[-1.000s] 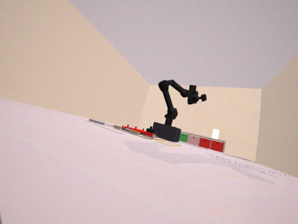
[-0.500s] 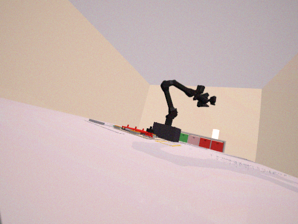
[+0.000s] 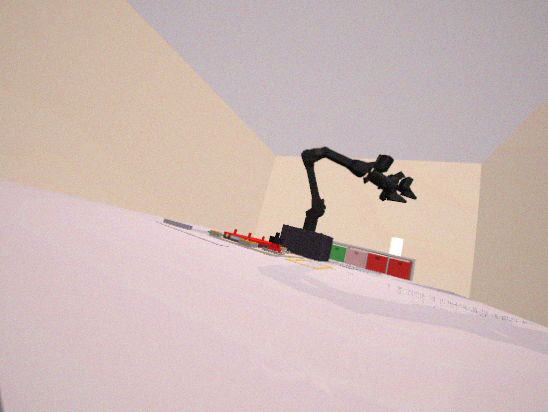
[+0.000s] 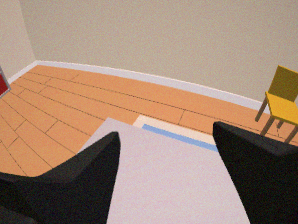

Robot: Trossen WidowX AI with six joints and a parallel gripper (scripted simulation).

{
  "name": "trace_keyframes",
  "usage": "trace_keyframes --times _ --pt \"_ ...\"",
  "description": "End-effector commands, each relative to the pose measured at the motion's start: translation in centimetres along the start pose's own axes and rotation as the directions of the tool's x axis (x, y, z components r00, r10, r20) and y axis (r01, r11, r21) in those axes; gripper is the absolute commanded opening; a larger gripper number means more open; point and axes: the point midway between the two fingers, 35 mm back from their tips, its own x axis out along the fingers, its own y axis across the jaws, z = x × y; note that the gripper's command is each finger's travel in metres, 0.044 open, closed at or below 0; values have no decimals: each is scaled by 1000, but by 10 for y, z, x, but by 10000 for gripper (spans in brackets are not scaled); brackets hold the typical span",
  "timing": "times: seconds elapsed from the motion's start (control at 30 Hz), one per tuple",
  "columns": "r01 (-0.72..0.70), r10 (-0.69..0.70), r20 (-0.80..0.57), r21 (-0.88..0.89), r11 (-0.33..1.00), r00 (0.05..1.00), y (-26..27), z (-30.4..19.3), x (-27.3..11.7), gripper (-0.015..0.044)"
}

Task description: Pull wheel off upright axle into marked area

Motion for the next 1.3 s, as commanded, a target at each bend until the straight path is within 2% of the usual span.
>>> trace_keyframes --times 0.0,0.3,0.6,0.93,1.27 --pt "88 -84 -69 54 995 994 -34 -17 2 300" --pt "283 -241 -231 174 943 943 -107 -55 -7 300" --pt "495 -360 -406 302 815 840 -176 -101 -37 300" --pt "695 -418 -591 379 611 690 -240 -158 -90 300" --pt "838 -391 -749 409 362 535 -283 -220 -161 300"
